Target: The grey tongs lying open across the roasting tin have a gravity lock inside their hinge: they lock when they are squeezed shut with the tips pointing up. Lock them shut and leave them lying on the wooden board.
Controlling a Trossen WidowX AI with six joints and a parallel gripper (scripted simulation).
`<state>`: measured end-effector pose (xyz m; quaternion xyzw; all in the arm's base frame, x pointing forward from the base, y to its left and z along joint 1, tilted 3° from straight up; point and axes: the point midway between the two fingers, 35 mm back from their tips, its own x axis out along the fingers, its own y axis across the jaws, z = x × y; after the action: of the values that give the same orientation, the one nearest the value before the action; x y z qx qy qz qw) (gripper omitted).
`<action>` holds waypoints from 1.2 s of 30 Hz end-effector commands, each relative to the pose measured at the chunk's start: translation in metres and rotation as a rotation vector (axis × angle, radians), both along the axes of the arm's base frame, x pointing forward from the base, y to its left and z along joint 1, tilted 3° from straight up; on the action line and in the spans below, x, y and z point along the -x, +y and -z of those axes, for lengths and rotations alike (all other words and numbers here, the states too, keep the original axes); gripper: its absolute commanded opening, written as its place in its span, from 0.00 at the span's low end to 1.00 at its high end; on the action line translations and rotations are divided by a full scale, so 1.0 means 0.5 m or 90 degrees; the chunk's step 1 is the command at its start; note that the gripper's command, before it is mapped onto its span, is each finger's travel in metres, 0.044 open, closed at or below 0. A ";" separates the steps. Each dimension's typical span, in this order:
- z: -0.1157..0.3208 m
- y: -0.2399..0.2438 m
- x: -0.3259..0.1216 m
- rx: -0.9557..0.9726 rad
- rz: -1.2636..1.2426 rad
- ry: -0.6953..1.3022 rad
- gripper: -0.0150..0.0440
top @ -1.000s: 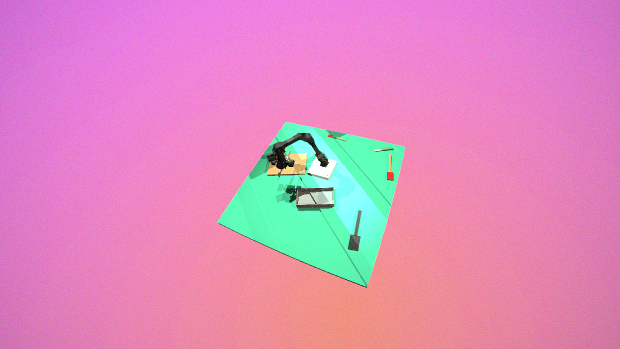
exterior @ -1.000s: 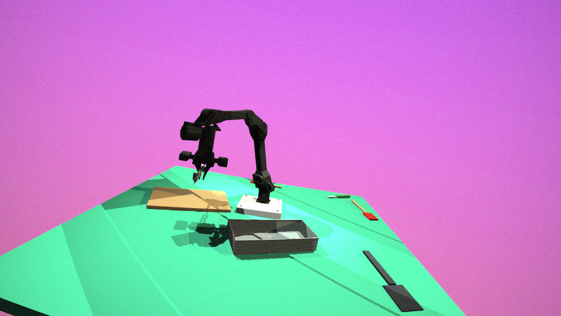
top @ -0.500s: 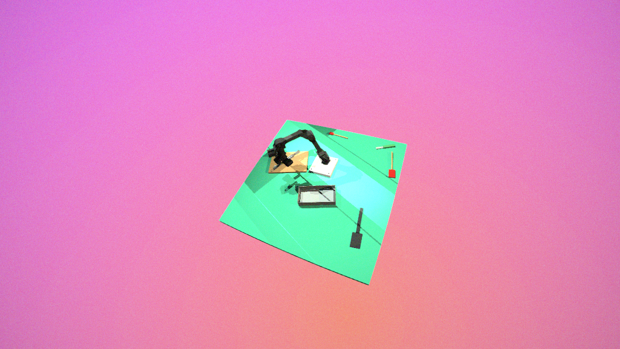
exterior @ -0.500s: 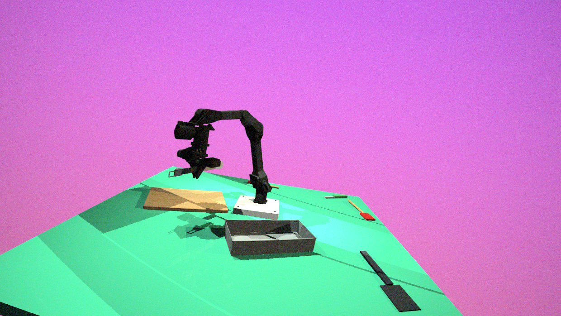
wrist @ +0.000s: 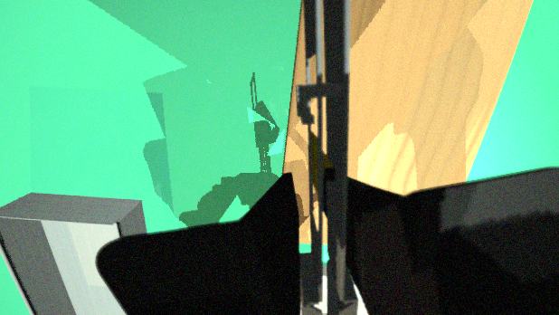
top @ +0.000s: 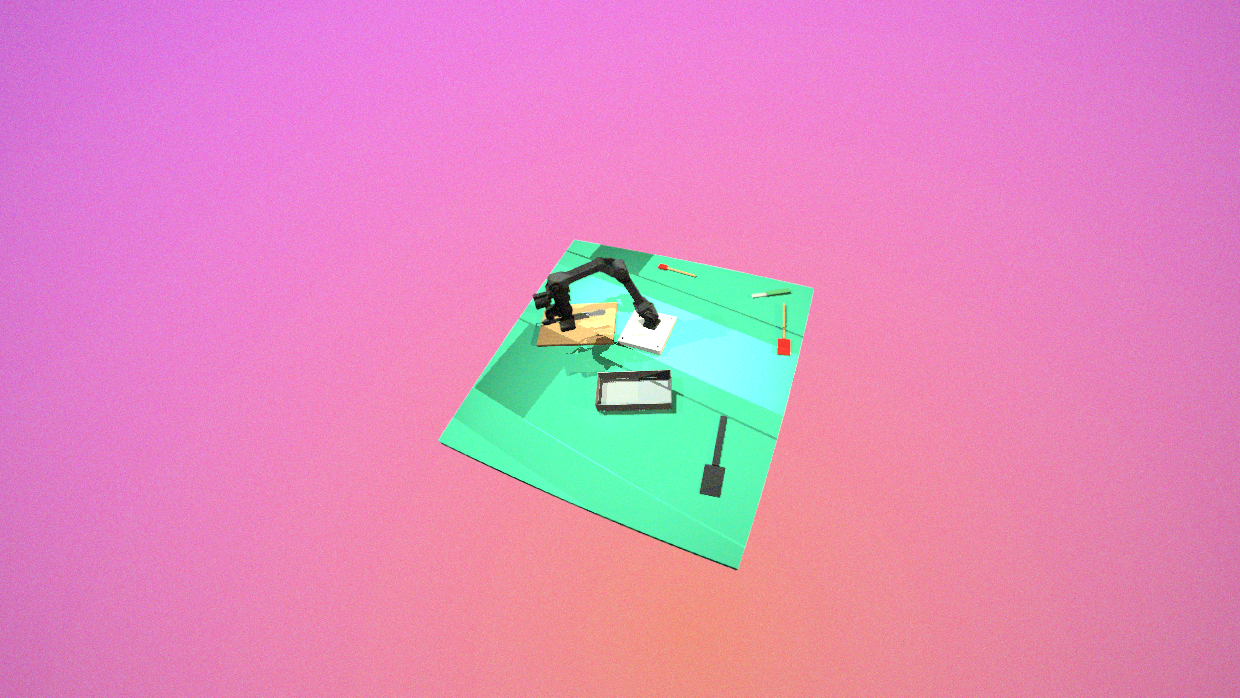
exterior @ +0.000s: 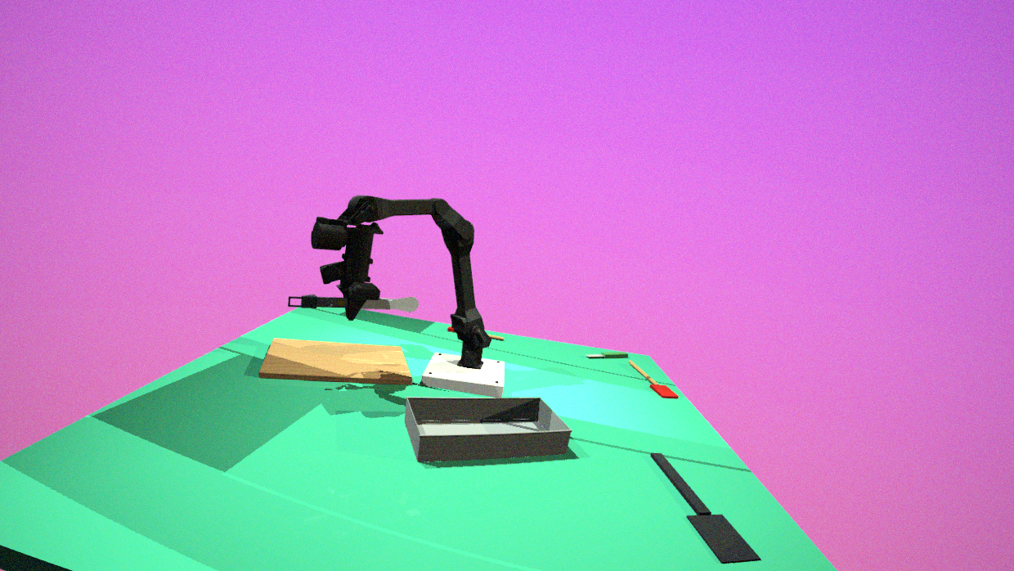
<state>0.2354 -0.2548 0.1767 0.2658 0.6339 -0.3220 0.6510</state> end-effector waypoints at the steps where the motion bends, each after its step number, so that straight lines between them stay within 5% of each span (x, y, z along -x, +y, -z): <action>1: -0.004 -0.004 0.003 0.000 0.046 -0.009 0.00; 36: -0.008 -0.071 0.087 0.006 0.906 -0.070 0.00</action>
<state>0.1944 -0.2886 0.1792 0.6102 0.3034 -0.6452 0.3453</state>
